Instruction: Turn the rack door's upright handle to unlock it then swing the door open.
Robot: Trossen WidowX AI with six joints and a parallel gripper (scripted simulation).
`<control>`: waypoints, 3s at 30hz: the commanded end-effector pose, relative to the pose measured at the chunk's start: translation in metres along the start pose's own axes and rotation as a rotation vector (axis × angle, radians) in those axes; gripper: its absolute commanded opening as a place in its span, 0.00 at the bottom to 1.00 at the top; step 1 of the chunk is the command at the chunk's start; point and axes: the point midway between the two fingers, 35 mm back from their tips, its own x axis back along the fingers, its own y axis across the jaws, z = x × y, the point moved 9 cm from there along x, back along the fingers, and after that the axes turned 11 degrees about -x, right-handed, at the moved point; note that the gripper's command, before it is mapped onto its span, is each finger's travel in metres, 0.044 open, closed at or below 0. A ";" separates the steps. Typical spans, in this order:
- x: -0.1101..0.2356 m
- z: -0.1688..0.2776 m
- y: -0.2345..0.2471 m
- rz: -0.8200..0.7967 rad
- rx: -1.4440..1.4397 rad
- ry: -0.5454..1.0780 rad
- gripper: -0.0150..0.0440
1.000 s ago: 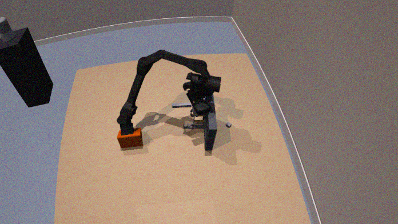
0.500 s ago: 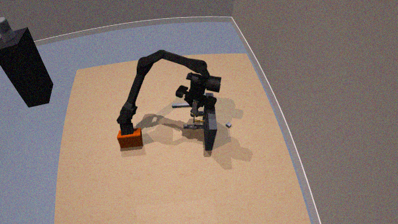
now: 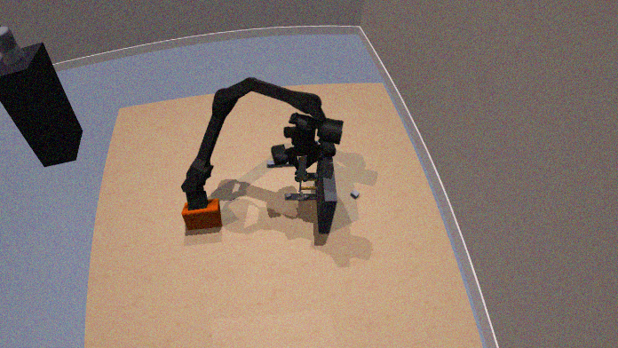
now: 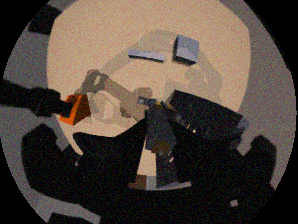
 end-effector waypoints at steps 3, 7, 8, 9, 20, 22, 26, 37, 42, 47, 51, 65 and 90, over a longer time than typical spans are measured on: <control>-0.002 -0.001 -0.002 0.006 0.126 0.001 0.29; -0.002 -0.001 -0.002 0.006 0.126 0.001 0.29; -0.002 -0.001 -0.002 0.006 0.126 0.001 0.29; -0.002 -0.001 -0.002 0.006 0.126 0.001 0.29; -0.002 -0.001 -0.002 0.006 0.126 0.001 0.29; -0.002 -0.001 -0.002 0.006 0.126 0.001 0.29; -0.002 -0.001 -0.002 0.006 0.126 0.001 0.29; -0.002 -0.001 -0.002 0.006 0.126 0.001 0.29; -0.002 -0.001 -0.002 0.006 0.126 0.001 0.29; -0.002 -0.001 -0.002 0.006 0.126 0.001 0.51; -0.002 -0.001 -0.002 0.006 0.126 0.001 0.69; -0.002 0.000 -0.002 0.006 -0.393 -0.001 0.75; -0.002 0.000 -0.002 0.005 -1.632 -0.005 0.75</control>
